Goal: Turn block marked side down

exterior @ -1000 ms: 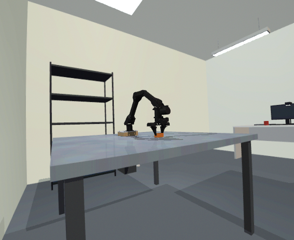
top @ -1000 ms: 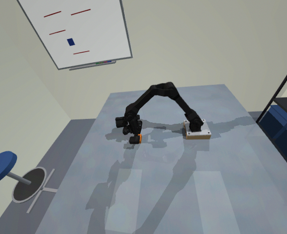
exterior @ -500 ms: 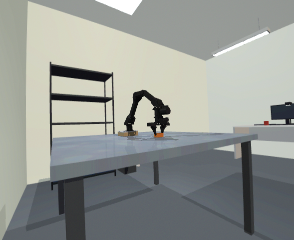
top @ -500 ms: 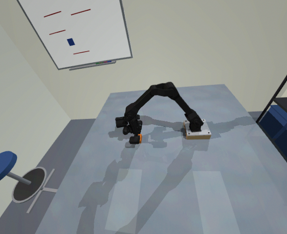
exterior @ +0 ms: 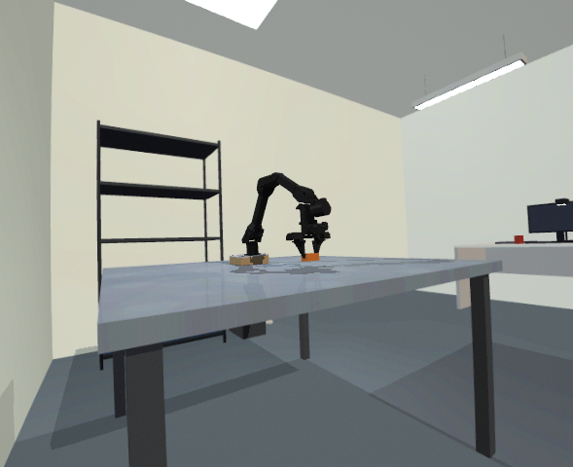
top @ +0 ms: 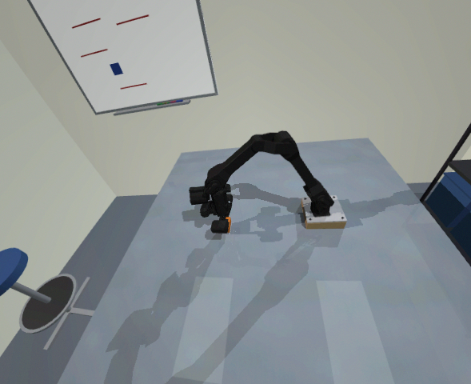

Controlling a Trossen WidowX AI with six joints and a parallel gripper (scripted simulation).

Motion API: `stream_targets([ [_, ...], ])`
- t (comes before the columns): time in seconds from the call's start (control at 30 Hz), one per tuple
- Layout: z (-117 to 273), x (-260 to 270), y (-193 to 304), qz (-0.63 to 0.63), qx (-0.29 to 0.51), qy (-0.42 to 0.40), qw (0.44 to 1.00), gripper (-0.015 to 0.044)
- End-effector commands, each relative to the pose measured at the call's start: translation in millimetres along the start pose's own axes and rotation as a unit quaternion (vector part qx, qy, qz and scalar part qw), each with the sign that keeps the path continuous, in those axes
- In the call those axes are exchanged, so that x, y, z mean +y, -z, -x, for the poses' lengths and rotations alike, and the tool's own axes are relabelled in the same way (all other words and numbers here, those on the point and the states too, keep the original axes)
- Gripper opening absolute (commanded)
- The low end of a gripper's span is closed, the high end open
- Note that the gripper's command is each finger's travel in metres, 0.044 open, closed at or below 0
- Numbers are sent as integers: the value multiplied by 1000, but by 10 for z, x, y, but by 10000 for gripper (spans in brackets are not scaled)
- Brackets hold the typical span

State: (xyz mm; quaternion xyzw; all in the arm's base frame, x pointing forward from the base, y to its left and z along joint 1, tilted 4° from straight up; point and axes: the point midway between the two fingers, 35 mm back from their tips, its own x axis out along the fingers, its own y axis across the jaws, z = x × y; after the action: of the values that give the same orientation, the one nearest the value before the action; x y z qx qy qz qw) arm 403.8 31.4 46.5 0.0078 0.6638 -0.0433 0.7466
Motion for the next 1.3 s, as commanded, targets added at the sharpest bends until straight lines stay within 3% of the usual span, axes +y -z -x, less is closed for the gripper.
stream_targets([
  [0.0, 8, -2, -21, 3, -28, 2, 1000, 0],
  [0.97, -21, -7, 55, 1, -236, 1, 972, 0],
  [1.27, -62, -1, 39, 0, -260, 0, 965, 0],
])
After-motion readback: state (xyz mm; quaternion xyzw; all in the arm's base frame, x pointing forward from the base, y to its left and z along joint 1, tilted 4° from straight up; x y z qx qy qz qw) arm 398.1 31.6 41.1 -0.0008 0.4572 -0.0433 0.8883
